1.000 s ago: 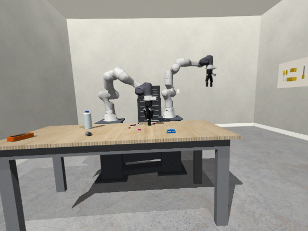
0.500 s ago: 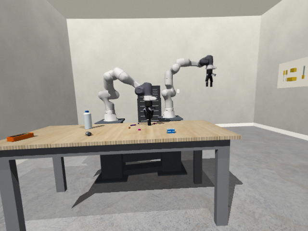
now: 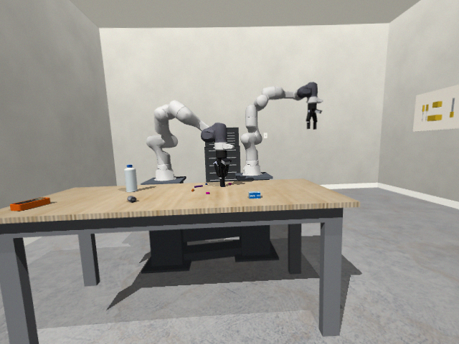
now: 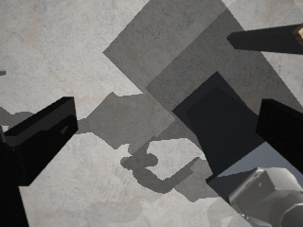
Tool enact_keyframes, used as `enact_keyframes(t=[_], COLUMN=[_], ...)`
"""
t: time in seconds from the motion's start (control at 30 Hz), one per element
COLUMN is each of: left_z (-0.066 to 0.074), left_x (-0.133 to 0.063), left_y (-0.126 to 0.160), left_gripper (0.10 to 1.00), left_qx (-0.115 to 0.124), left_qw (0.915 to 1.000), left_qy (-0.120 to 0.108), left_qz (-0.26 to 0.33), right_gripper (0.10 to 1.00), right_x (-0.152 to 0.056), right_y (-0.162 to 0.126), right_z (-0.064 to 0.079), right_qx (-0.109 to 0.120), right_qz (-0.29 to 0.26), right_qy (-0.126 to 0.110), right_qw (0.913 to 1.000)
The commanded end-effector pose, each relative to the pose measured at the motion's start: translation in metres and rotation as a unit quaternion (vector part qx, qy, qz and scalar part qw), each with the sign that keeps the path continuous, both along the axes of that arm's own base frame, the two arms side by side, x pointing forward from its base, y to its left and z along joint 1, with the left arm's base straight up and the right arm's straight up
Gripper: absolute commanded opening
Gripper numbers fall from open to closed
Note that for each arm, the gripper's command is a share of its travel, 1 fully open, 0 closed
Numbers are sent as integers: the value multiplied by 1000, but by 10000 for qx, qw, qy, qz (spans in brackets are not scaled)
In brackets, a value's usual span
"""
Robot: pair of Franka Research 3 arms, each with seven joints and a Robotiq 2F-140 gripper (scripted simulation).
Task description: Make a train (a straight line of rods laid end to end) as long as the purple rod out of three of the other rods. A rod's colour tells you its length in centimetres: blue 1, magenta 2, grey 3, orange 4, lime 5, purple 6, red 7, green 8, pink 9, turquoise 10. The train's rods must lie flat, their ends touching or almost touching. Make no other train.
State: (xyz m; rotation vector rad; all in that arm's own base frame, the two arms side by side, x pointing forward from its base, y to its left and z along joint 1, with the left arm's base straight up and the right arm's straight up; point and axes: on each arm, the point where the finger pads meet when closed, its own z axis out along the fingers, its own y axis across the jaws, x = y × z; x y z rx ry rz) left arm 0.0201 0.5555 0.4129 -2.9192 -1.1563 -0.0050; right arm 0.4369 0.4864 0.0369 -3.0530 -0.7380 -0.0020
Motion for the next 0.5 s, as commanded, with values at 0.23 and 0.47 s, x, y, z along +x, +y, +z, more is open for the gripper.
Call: enact_keyframes(t=[0.23,0.47], left_z=[0,0], left_x=[-1,-1], left_y=[-1,-1], left_gripper=[1000,1000], left_qx=[-14,-14], left_qw=[10000,10000], left_qy=[12,12], left_qz=[-21,-21], right_gripper=[124,124], right_x=[-1,-1], right_y=[0,0], right_z=[29,68], right_qx=[-5,-5], right_qz=[-9,-9], right_qy=[5,5], right_qw=[10000,10000])
